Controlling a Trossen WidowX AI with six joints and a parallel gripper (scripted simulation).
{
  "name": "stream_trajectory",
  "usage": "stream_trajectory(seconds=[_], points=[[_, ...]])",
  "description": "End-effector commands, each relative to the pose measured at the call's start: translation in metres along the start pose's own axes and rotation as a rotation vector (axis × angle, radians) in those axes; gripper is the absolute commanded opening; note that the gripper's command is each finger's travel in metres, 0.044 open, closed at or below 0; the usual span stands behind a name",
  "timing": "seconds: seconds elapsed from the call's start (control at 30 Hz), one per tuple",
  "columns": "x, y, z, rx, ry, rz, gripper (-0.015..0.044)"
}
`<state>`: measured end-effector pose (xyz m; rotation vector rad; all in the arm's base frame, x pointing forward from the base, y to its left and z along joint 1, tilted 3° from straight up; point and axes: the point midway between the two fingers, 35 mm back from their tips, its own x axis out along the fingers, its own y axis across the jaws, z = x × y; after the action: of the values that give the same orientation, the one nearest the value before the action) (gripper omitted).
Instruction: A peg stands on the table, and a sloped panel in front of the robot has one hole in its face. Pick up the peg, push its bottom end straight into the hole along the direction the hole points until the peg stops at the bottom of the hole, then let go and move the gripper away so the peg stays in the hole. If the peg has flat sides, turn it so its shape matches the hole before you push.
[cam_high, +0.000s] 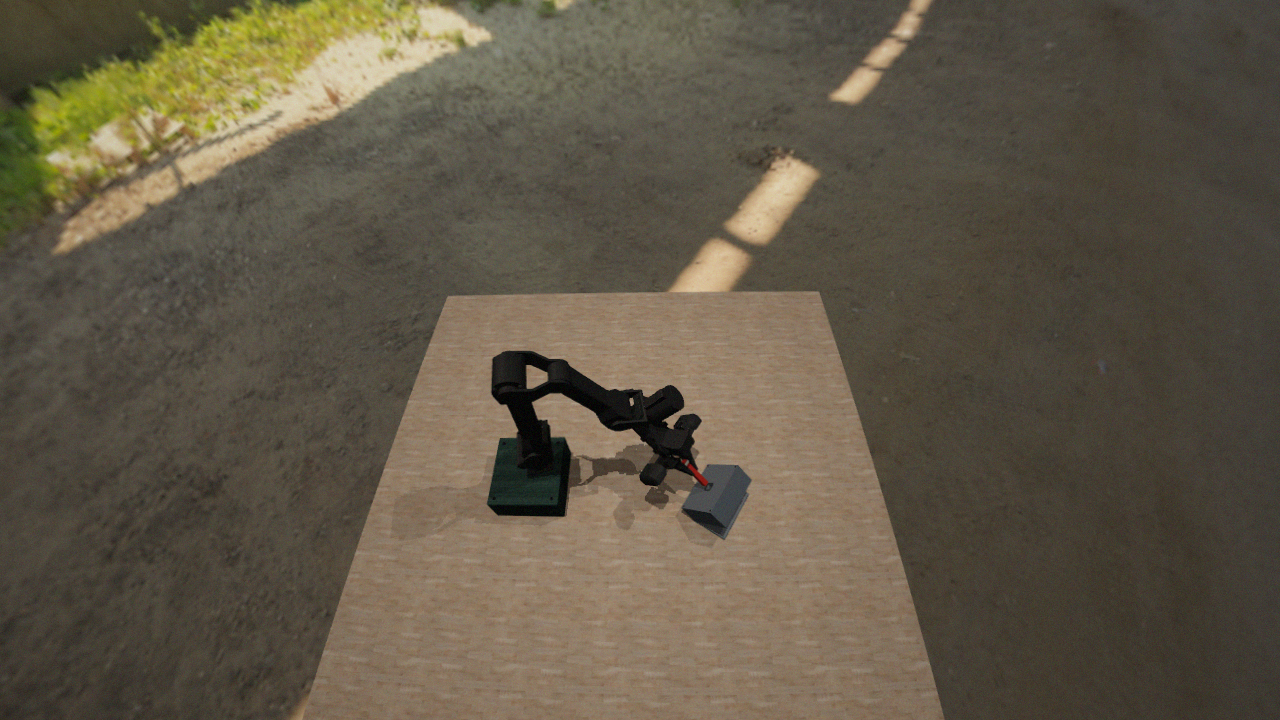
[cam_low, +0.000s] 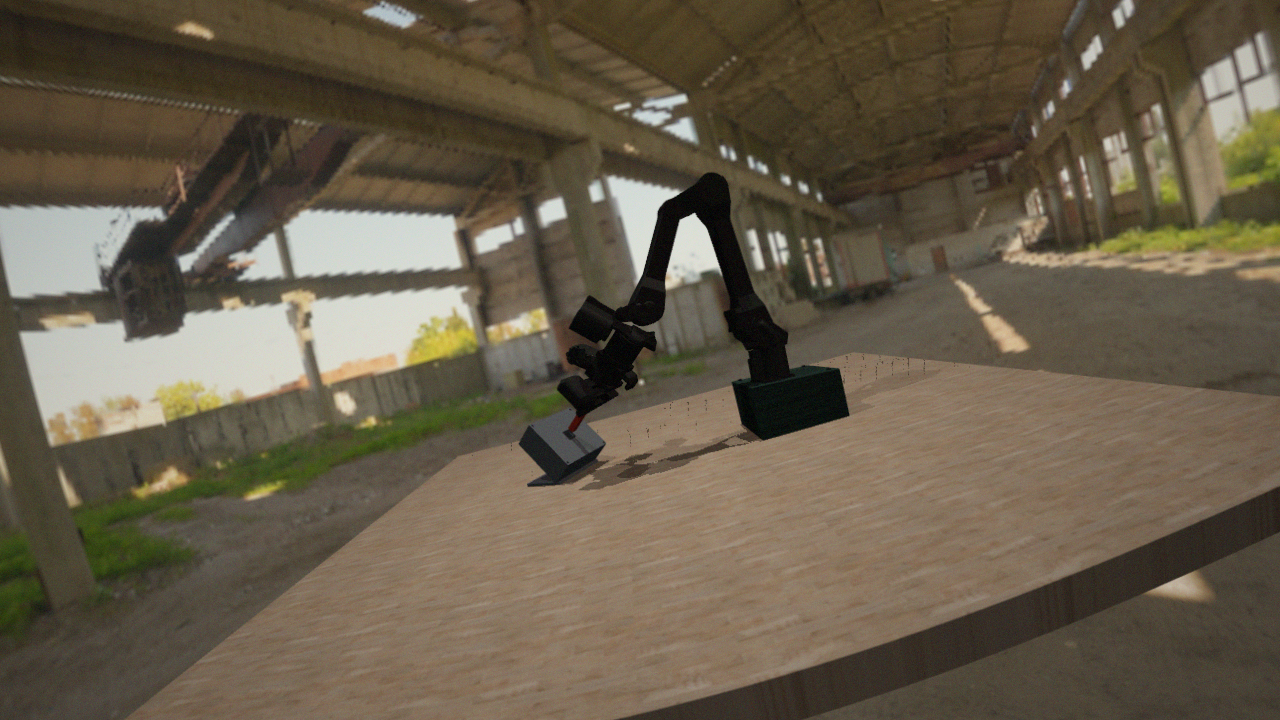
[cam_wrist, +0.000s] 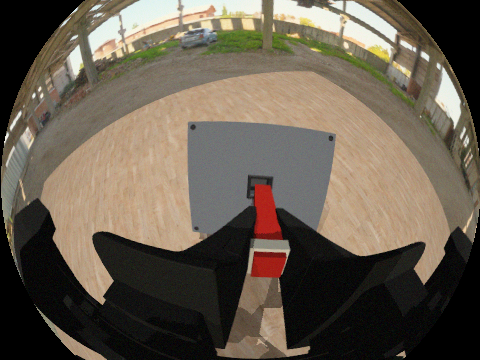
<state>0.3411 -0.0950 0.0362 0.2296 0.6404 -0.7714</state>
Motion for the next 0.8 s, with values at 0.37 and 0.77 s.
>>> stream_trajectory(seconds=[0.37, 0.77], points=[[0.0013, 0.0, -0.0002, 0.0, 0.0, 0.0, 0.0], [0.004, 0.0003, -0.0012, 0.0, 0.0, 0.0, 0.0]])
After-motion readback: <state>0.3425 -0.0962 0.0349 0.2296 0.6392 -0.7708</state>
